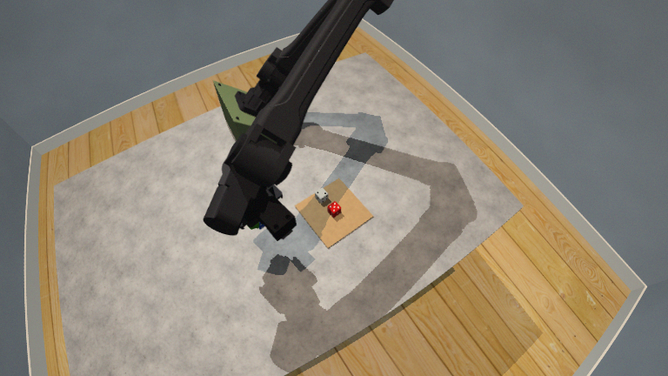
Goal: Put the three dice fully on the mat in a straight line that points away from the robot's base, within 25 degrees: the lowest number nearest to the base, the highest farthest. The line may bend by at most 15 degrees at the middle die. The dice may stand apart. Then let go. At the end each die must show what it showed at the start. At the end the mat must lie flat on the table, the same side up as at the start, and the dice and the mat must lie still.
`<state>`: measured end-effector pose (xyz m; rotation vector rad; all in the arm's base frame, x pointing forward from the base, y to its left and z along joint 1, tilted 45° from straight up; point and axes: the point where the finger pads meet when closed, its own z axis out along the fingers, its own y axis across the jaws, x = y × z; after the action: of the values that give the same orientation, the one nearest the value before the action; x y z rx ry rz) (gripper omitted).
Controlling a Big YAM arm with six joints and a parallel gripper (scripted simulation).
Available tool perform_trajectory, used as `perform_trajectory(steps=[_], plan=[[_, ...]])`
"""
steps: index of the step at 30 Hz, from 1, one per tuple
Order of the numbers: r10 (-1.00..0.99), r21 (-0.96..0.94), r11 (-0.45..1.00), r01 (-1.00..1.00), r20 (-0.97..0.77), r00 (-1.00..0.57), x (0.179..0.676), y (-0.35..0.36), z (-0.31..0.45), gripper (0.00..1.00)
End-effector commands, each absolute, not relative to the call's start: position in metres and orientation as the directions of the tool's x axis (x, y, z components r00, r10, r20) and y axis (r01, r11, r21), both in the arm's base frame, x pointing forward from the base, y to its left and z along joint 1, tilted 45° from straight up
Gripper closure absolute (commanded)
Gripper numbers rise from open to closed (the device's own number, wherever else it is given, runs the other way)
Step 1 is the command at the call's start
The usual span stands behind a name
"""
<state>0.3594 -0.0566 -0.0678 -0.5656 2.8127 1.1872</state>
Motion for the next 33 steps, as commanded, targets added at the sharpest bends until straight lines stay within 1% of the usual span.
perform_trajectory(steps=[1,7,9,11,14,18,21,24,25,30,31,33], plan=[[-0.334,0.658,0.645,-0.389,-0.216,-0.918,0.374,-0.065,-0.055,0.80],[-0.333,0.656,0.646,-0.390,-0.218,-0.918,0.374,-0.065,-0.055,0.80],[-0.326,0.660,0.650,-0.376,-0.206,-0.923,0.381,-0.055,-0.047,0.80],[-0.308,0.652,0.666,-0.362,-0.201,-0.930,0.403,-0.031,-0.016,0.80],[-0.294,0.657,0.671,-0.343,-0.190,-0.937,0.410,-0.009,0.005,0.80],[-0.255,0.679,0.674,-0.291,-0.156,-0.954,0.414,0.050,0.056,0.80],[-0.246,0.687,0.672,-0.277,-0.146,-0.958,0.417,0.077,0.086,0.80],[-0.246,0.685,0.674,-0.277,-0.145,-0.958,0.417,0.078,0.086,0.80],[-0.211,0.705,0.679,-0.204,-0.078,-0.974,0.400,0.065,0.063,0.80],[-0.211,0.703,0.679,-0.211,-0.088,-0.974,0.404,0.064,0.065,0.80],[-0.232,0.695,0.676,-0.245,-0.115,-0.966,0.415,0.072,0.072,0.80],[-0.246,0.685,0.673,-0.277,-0.145,-0.958,0.416,0.078,0.085,0.80]])
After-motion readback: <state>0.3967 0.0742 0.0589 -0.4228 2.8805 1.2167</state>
